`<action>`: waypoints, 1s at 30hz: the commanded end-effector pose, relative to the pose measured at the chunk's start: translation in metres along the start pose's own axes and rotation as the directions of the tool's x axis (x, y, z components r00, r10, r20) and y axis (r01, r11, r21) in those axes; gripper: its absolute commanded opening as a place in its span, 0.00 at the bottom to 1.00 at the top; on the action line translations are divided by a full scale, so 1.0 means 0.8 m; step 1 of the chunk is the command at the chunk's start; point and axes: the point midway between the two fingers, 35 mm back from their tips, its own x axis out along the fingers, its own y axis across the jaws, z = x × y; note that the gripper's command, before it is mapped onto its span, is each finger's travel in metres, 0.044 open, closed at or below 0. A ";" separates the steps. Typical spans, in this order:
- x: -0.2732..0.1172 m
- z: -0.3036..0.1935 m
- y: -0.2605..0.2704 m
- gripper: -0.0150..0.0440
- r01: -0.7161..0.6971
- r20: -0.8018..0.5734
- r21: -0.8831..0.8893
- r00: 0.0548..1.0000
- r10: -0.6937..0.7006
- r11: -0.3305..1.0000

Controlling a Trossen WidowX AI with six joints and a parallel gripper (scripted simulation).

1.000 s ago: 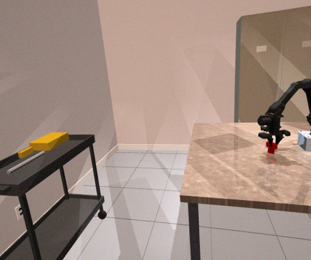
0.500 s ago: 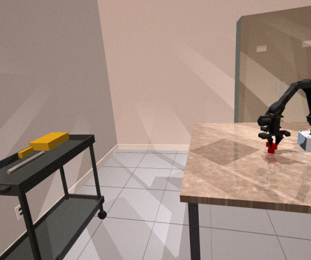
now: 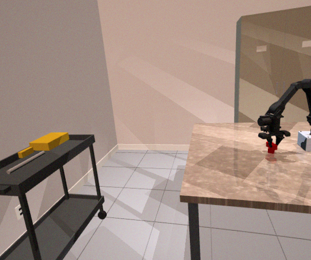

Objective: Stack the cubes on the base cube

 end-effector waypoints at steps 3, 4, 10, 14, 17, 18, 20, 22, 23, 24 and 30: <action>-0.010 0.000 0.000 0.60 0.000 0.000 0.000 1.000 0.000 1.000; -0.012 0.000 0.000 0.60 0.000 0.000 0.000 1.000 0.000 1.000; -0.023 0.000 0.000 0.60 0.000 0.000 0.000 1.000 0.000 1.000; -0.032 0.000 0.000 0.60 0.000 0.000 0.000 1.000 0.000 1.000; -0.038 0.000 0.000 0.60 0.000 0.000 0.000 1.000 0.000 1.000; -0.040 0.000 0.000 0.60 0.000 0.000 0.000 1.000 0.000 1.000; -0.044 0.000 0.000 0.60 0.000 0.000 0.000 1.000 0.000 1.000; -0.048 0.000 0.000 0.60 0.000 0.000 0.000 1.000 0.000 1.000; -0.050 0.000 0.000 0.60 0.000 0.000 0.000 1.000 0.000 1.000; -0.052 0.000 0.000 0.60 0.000 0.000 0.000 1.000 0.000 1.000; -0.065 0.000 0.000 0.60 0.000 0.000 0.000 1.000 0.000 1.000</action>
